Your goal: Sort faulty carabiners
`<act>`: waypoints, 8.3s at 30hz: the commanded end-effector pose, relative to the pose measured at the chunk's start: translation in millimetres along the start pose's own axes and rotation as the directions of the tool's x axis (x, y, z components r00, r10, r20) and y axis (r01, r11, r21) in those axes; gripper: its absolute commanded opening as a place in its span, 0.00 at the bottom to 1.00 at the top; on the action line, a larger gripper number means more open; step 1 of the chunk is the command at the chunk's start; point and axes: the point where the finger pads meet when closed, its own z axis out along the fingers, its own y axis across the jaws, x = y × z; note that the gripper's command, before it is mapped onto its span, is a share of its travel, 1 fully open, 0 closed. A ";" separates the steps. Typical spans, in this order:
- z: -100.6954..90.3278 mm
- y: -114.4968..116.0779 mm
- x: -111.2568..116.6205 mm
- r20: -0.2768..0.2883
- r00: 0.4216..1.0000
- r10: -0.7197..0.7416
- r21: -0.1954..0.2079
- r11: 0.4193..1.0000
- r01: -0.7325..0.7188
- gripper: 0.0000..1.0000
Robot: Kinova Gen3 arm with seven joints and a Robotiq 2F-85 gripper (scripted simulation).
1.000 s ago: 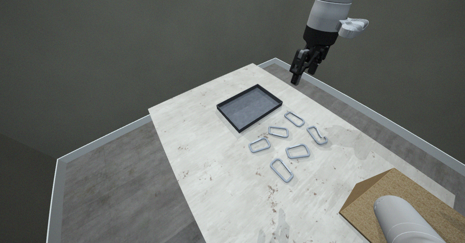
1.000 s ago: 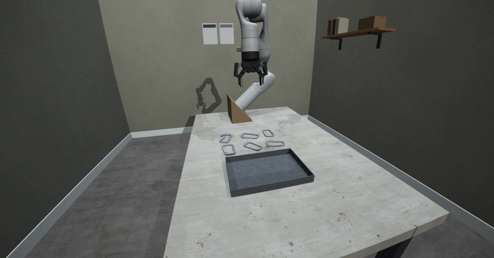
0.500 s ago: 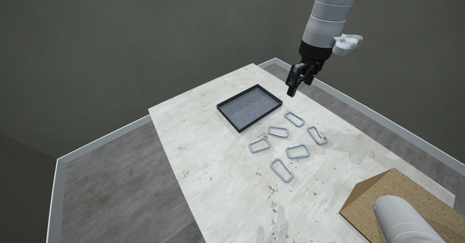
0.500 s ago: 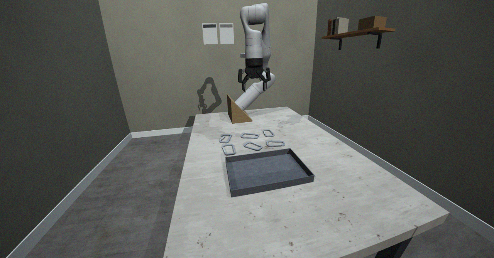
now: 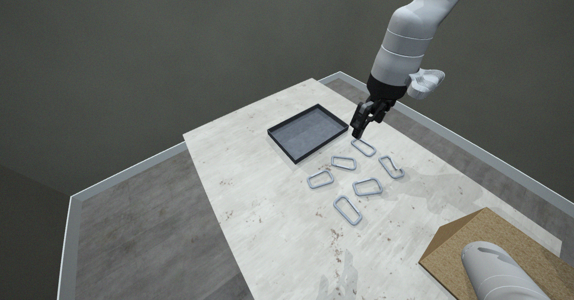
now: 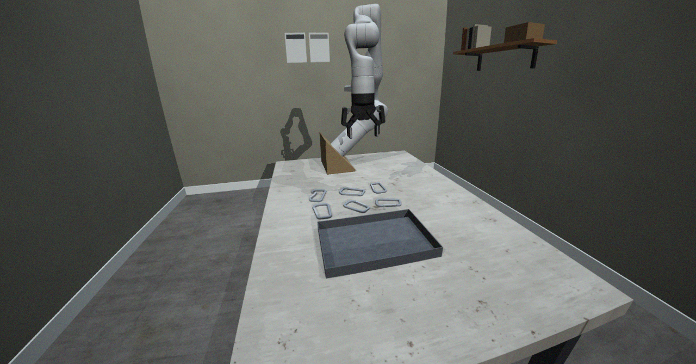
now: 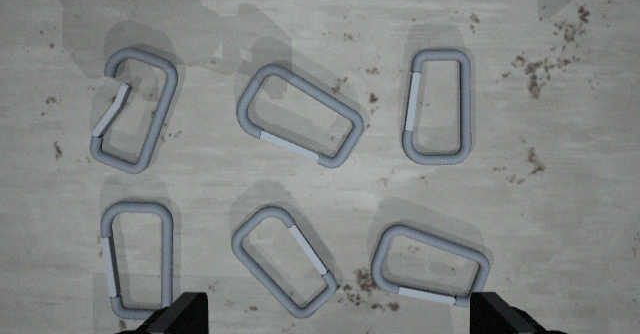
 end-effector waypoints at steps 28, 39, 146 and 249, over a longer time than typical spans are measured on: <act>115.8 75.5 75.1 -0.003 1.000 -0.004 -0.004 1.000 0.004 1.00; 115.8 75.5 75.1 -0.003 1.000 -0.004 -0.004 1.000 0.004 1.00; 239.1 83.9 86.8 0.018 1.000 0.006 0.004 1.000 -0.006 0.75; 234.5 81.0 84.3 0.028 1.000 0.009 0.012 1.000 -0.009 0.57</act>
